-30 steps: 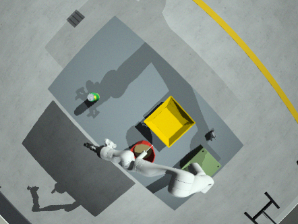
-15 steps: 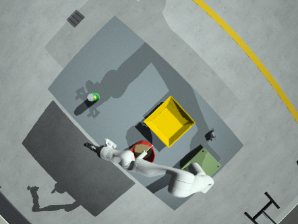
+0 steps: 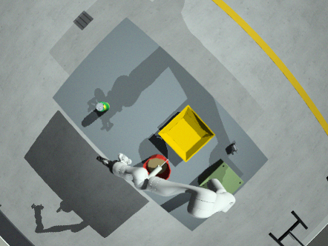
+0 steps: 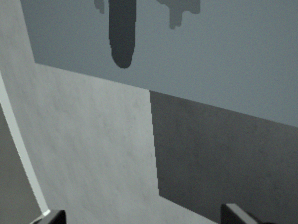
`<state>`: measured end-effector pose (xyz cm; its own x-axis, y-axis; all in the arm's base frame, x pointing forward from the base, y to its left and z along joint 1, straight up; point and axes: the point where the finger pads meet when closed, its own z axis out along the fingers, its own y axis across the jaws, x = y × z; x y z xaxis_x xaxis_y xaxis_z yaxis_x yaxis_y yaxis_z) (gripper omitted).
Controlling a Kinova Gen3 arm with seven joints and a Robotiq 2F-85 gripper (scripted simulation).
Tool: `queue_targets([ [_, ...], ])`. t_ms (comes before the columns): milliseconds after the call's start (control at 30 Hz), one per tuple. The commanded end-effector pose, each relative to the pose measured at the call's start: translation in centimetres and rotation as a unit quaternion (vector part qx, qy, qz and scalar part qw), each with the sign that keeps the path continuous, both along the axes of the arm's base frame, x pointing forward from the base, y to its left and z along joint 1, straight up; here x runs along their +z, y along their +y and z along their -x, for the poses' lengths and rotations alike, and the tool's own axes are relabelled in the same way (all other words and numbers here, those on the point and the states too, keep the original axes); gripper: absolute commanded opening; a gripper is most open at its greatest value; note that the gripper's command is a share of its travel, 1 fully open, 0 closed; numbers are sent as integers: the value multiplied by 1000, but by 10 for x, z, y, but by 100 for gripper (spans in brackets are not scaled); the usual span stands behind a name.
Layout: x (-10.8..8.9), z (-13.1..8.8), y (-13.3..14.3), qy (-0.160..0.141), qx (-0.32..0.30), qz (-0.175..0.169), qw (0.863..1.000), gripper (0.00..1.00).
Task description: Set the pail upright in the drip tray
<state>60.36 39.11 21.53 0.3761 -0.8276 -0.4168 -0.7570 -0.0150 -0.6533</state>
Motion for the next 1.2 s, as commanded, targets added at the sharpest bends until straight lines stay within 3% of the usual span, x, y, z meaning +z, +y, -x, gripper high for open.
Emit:
queue_targets([
  [0,1,8,-11,18,-9,17,1000,100],
  [300,-10,52,-49,98,-34,86,991,100],
  [367,-10,52,-49,98,-34,86,991,100],
  [433,-12,66,-59,118,-39,104,987,100],
  [867,-6,166,-125,240,-55,217,945,100],
  [933,-6,166,-125,240,-55,217,945,100],
  [1167,4,210,-151,284,-55,262,921,100],
])
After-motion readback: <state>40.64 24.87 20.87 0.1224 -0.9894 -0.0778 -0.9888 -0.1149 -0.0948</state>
